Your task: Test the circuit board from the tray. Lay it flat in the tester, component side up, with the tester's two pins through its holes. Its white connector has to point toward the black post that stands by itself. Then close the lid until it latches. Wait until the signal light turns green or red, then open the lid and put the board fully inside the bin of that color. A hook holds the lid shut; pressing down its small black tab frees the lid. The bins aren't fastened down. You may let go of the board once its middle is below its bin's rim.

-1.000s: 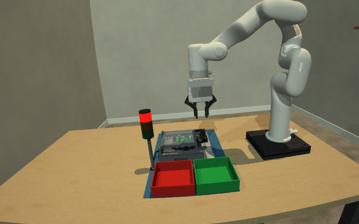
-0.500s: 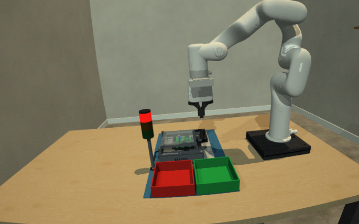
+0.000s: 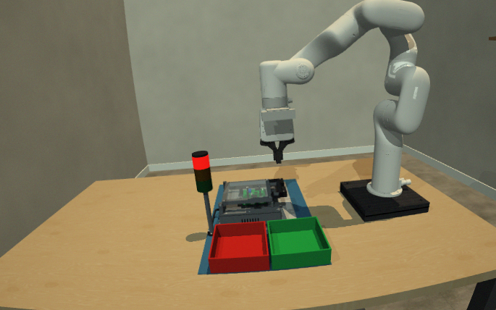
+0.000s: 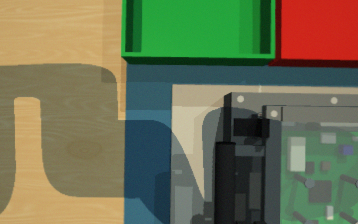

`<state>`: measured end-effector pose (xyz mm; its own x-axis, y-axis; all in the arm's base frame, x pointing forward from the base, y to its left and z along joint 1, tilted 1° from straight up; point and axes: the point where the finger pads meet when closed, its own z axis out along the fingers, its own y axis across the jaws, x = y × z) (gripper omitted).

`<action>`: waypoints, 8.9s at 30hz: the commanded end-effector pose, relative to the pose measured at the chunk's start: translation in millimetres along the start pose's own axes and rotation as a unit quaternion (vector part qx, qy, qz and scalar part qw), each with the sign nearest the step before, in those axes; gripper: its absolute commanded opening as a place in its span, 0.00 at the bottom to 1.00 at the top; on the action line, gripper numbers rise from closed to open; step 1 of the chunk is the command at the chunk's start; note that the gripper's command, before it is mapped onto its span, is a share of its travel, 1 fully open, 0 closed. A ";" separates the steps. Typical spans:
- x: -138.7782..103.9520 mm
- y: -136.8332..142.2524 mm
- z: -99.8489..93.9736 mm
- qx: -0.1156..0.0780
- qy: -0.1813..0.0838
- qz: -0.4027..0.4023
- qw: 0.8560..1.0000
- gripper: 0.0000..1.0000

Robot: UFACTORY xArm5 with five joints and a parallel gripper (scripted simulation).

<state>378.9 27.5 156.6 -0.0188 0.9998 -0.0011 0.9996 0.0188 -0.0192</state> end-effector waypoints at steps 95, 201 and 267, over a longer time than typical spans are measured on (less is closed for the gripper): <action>0.1 1.1 -10.6 -0.001 0.001 0.603 0.798 0.00; 62.4 1.0 -10.6 -0.002 0.001 0.707 0.707 0.00; 64.3 2.5 84.7 -0.002 0.001 0.707 0.707 0.00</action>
<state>376.9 91.4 73.3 0.9996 0.0188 -0.0194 0.0189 -0.9998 0.0043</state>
